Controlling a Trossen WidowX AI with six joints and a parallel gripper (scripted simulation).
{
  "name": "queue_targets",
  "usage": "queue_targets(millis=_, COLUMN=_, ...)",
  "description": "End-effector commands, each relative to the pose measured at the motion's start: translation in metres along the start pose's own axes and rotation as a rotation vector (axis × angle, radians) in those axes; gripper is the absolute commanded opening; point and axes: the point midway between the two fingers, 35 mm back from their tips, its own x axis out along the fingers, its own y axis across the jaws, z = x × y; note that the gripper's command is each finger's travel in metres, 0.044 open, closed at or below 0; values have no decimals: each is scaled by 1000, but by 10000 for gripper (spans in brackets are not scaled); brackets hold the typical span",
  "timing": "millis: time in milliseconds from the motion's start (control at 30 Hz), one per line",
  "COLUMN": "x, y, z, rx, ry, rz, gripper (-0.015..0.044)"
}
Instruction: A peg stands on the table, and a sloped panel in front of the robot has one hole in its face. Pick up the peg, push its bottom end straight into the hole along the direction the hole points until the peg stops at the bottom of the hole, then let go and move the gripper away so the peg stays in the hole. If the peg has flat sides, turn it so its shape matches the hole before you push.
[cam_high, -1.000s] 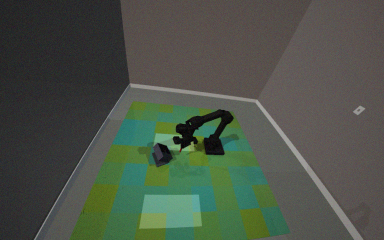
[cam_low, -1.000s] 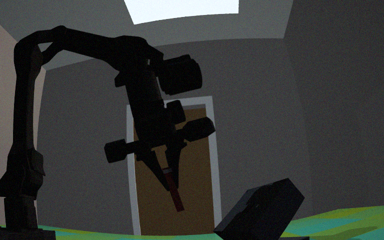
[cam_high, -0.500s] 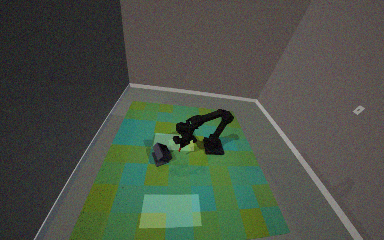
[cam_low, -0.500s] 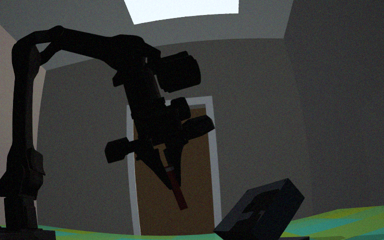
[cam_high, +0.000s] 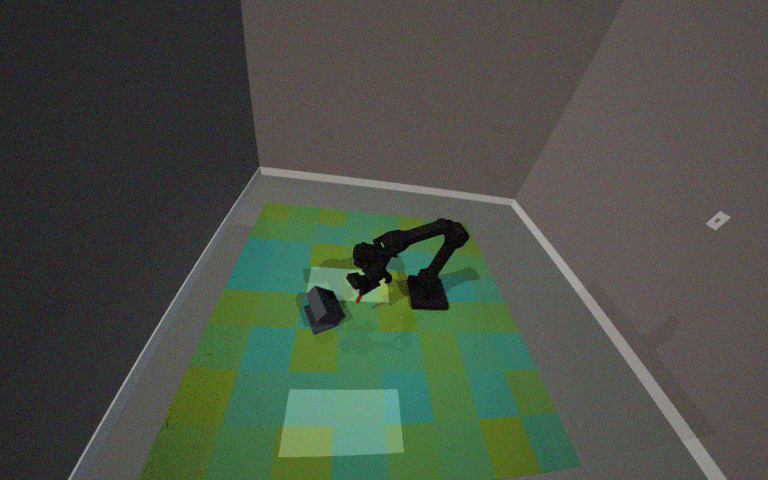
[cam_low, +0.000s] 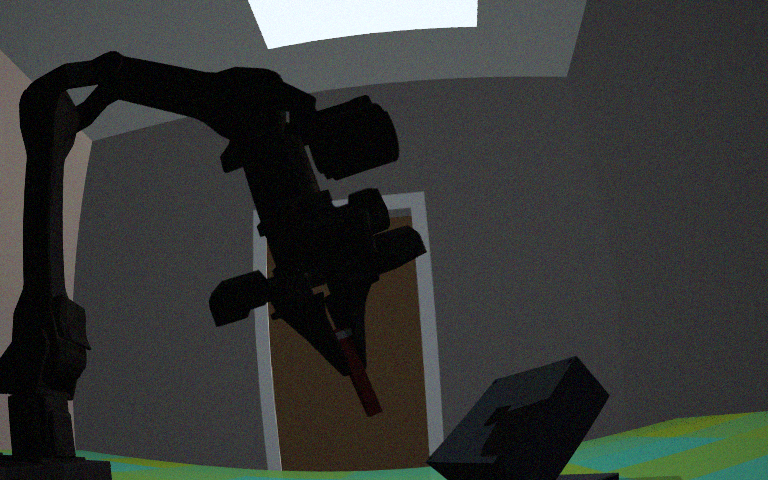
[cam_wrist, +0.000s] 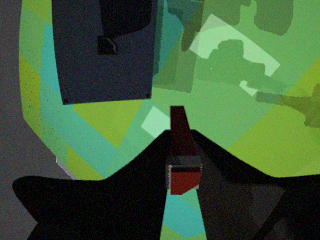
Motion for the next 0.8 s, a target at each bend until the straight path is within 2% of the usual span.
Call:
queue_targets(millis=0, x=0, y=0, z=1, rx=-37, ry=3, rz=11, gripper=0)
queue_targets(millis=767, x=-3, y=2, z=8, rx=-247, ry=-15, rz=70, gripper=0)
